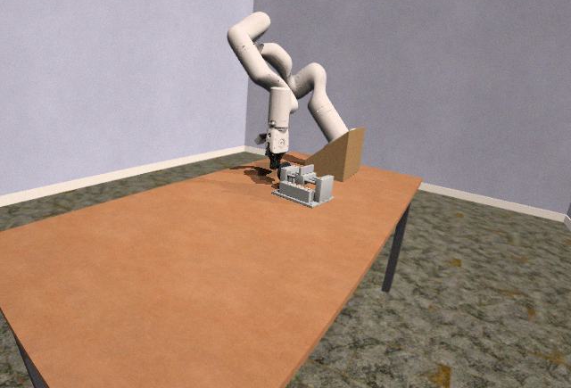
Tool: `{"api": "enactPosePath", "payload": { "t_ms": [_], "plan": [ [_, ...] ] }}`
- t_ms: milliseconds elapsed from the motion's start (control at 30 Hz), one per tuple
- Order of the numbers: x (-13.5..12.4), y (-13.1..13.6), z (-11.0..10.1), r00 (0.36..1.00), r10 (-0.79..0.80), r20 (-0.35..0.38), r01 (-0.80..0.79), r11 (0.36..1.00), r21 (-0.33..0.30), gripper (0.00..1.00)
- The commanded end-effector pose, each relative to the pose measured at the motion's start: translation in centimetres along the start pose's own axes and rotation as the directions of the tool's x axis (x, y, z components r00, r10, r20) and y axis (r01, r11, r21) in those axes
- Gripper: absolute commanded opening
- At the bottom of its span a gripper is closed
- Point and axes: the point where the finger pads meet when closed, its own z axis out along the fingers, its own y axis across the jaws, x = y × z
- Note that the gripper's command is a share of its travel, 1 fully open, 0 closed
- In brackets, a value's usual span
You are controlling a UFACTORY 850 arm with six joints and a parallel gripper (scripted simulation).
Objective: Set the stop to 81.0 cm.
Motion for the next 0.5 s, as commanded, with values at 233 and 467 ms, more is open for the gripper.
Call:
{"api": "enactPosePath", "payload": {
  "t_ms": [233, 467],
  "plan": [
    [-0.02, -0.67, 0.58, 1.0, 0.0, 0.0, 0.0, 1.0, 0.001, 0.06],
    [-0.02, -1.02, 1.14, 1.0, 0.0, 0.0, 0.0, 1.0, 0.001, 0.06]
  ]
}}
